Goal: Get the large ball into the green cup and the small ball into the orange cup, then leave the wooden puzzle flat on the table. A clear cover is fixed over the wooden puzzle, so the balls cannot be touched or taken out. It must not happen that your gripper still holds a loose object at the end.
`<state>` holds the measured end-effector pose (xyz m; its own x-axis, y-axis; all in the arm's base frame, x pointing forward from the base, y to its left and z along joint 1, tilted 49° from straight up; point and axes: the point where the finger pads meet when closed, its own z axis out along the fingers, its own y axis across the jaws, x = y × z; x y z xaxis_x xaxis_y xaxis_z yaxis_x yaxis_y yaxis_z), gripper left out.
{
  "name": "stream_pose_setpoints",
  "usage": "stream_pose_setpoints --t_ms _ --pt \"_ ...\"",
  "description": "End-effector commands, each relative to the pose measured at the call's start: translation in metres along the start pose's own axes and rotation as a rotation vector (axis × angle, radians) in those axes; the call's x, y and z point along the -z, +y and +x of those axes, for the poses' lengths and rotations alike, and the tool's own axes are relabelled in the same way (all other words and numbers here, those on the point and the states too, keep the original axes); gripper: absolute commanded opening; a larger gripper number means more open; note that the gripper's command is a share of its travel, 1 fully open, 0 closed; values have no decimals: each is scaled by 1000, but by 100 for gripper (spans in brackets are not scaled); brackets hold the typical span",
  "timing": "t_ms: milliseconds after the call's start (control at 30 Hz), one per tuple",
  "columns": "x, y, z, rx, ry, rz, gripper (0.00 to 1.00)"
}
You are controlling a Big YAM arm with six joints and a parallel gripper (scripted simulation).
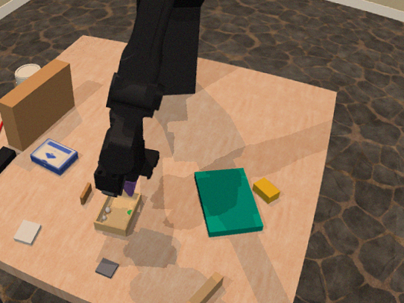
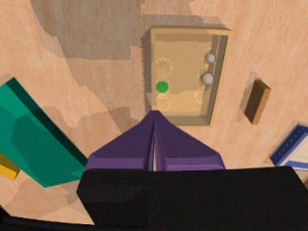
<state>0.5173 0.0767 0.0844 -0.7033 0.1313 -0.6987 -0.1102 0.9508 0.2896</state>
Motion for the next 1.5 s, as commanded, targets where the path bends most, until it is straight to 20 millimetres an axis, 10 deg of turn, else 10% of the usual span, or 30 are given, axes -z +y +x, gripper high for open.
stream_pose_setpoints --t_ms 0,467,500,1467 --pt "13 -6 -10 4 -21 8 0" --pt "9 -8 -8 1 -14 10 0" --pt "9 -8 -8 1 -14 10 87" --pt "9 -8 -8 1 -14 10 87"
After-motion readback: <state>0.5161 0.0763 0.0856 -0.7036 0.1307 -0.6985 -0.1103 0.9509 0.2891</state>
